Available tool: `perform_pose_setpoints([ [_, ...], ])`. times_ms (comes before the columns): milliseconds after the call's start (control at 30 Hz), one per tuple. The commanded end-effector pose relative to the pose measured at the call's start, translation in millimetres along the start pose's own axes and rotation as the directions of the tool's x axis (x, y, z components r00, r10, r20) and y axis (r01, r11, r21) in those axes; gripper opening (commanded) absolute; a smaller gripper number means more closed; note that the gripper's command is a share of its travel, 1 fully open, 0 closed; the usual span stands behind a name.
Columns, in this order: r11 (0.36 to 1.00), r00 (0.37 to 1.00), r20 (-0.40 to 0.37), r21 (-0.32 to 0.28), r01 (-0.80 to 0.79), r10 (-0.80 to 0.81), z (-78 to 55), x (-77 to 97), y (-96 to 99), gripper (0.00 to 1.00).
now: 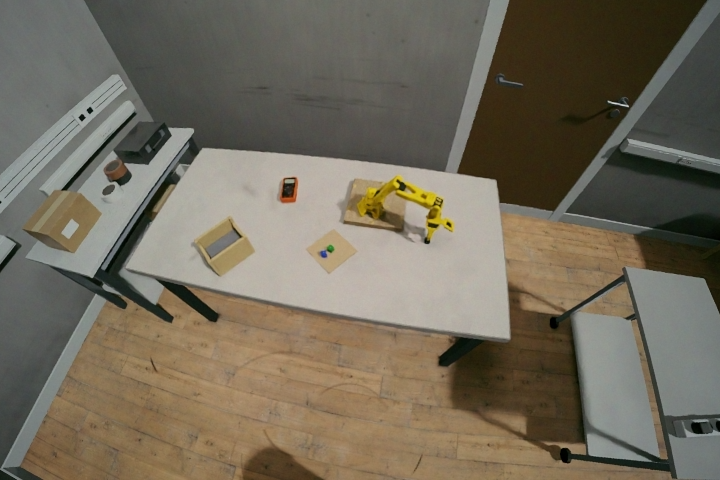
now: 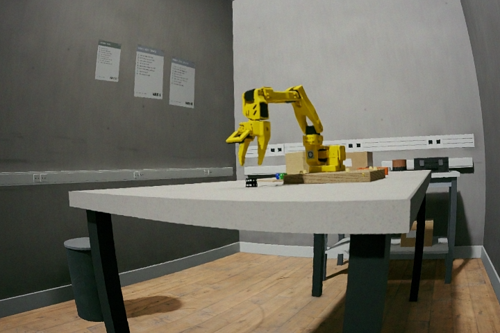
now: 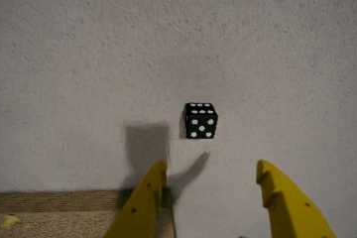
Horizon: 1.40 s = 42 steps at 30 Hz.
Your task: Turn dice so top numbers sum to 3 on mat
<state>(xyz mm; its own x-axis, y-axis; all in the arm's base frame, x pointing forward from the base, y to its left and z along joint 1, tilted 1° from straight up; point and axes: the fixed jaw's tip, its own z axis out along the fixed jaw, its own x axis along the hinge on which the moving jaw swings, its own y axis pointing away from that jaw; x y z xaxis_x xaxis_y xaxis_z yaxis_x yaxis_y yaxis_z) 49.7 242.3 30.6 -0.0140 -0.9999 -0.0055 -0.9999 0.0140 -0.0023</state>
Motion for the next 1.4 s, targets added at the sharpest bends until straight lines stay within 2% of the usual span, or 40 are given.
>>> perform_pose_setpoints([
  [0,1.000,1.000,-0.016,-0.005,0.016,-0.016,4.2,1.0,1.9,0.28],
  [300,1.000,1.000,-0.016,-0.005,0.016,-0.016,11.9,0.4,1.7,0.28],
  [800,1.000,1.000,-0.016,-0.005,0.016,-0.016,38.1,0.6,1.7,0.28],
  [1367,1.000,1.000,-0.016,-0.005,0.016,-0.016,47.4,1.6,1.8,0.28],
])
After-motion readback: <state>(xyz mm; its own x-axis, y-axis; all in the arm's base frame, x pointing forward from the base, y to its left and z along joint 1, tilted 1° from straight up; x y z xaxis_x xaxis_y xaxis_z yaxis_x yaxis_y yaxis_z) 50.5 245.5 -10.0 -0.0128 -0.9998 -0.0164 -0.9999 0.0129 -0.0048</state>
